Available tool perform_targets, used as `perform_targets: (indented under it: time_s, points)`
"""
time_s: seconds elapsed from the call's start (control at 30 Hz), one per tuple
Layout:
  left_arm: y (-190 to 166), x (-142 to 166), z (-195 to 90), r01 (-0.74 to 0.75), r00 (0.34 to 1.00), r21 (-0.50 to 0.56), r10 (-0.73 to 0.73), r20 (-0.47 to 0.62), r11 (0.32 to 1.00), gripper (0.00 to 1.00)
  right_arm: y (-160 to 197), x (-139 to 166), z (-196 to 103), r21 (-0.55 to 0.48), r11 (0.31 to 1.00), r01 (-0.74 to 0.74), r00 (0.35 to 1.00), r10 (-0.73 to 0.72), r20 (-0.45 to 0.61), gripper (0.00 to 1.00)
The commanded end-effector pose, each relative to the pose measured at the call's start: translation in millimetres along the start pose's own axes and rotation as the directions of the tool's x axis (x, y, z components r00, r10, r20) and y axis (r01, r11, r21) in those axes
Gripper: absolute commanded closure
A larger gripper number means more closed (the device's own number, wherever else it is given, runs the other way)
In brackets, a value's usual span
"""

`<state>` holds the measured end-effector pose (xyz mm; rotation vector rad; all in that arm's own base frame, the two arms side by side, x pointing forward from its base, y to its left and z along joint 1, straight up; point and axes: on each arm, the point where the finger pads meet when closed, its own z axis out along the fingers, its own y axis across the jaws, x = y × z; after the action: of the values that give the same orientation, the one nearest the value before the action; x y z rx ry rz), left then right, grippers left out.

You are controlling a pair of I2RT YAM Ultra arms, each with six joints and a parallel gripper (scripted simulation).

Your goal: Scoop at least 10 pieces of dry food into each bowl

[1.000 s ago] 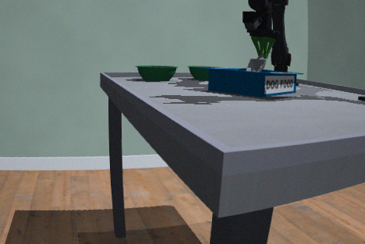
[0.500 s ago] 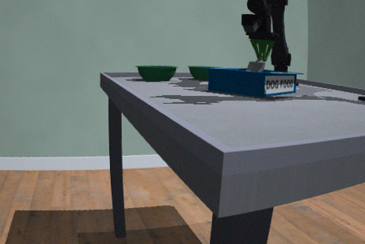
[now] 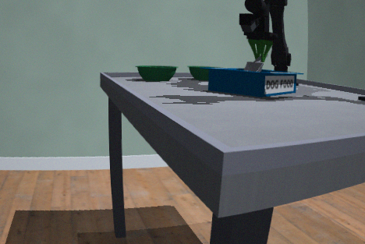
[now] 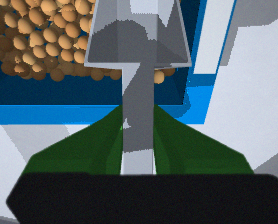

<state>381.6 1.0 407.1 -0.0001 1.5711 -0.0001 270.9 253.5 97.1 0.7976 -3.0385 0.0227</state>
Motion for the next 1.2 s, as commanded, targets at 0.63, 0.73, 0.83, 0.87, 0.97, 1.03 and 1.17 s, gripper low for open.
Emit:
perform_targets:
  time_s: [0.63,0.73,0.83,0.87,0.97,1.03,1.17]
  points:
    - [0.0,-20.5,-5.5,0.000,0.998,0.000,0.000,0.055,1.000,0.00,0.6,7.1,-45.7,-0.001,1.000,0.000,0.999,0.000,0.034,1.00]
    - [0.0,-20.5,-5.5,0.000,0.998,0.000,0.000,0.055,1.000,0.00,1.9,2.4,-49.3,-0.007,1.000,0.000,0.998,0.000,0.057,1.00]
    - [0.0,-20.5,-5.5,0.000,0.998,0.000,0.000,0.055,1.000,0.00,1.7,-0.6,-48.5,-0.014,1.000,-0.004,0.998,0.005,0.069,1.00]
    - [0.0,-20.5,-5.5,0.000,0.998,0.000,0.000,0.055,1.000,0.00,5.6,-6.0,-49.6,-0.018,1.000,0.004,0.995,-0.002,0.098,1.00]
    - [0.0,-20.5,-5.5,0.000,0.998,0.000,0.000,0.055,1.000,0.00,0.8,5.5,-35.2,-0.006,1.000,0.000,0.999,0.001,0.053,1.00]
    - [0.0,-20.5,-5.5,0.000,0.998,0.000,0.000,0.055,1.000,0.00,2.2,1.2,-42.8,-0.012,1.000,0.001,0.997,0.000,0.076,1.00]
    - [0.0,-20.5,-5.5,0.000,0.998,0.000,0.000,0.055,1.000,0.00,-1.6,-3.4,-54.5,-0.022,1.000,-0.011,0.996,0.013,0.092,1.00]
